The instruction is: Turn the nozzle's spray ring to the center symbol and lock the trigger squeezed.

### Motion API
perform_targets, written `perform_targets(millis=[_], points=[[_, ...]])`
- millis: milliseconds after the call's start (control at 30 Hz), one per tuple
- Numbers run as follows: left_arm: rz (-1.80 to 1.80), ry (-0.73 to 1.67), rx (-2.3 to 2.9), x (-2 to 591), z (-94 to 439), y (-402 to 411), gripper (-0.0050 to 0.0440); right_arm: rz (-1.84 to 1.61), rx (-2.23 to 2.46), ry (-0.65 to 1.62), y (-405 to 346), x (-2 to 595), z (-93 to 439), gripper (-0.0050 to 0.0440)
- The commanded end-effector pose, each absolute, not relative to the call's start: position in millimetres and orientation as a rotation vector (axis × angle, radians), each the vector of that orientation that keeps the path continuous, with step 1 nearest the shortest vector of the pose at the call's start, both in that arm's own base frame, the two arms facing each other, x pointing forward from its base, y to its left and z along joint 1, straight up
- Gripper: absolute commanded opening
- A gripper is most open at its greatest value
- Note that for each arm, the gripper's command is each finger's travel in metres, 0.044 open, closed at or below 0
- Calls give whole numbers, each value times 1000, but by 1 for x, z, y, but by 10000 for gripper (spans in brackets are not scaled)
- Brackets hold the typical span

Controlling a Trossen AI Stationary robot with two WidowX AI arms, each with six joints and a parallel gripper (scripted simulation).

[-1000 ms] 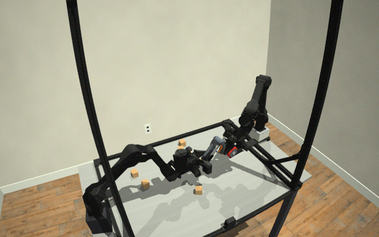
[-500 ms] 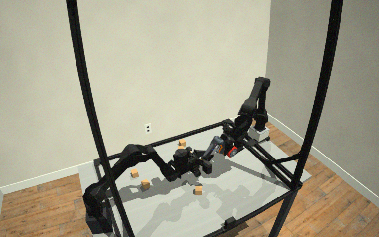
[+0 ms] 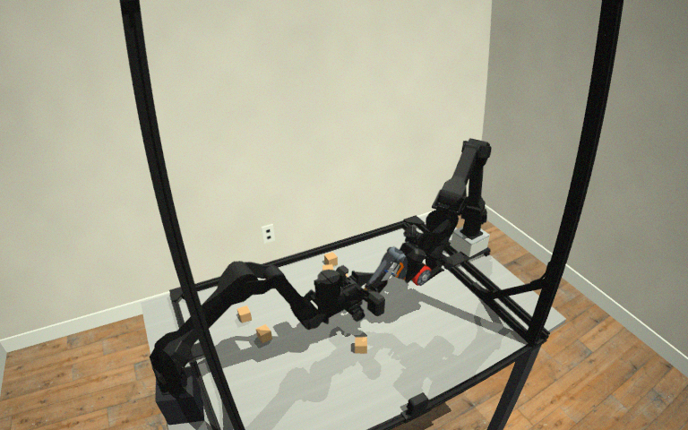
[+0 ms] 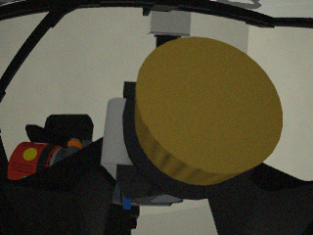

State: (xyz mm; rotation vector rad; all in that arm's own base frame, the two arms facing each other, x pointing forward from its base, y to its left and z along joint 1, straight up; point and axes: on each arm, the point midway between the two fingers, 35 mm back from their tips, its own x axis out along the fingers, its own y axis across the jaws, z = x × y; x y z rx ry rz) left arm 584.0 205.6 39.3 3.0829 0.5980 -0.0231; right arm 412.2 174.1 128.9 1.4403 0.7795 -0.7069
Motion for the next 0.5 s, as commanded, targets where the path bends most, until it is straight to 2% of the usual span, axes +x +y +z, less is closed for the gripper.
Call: perform_targets(millis=[0,467], points=[[0,611,3082,584,44,209,0,-705,1441,777,174,412,129,400],[0,611,3082,584,44,209,0,-705,1441,777,169,407,137,400]])
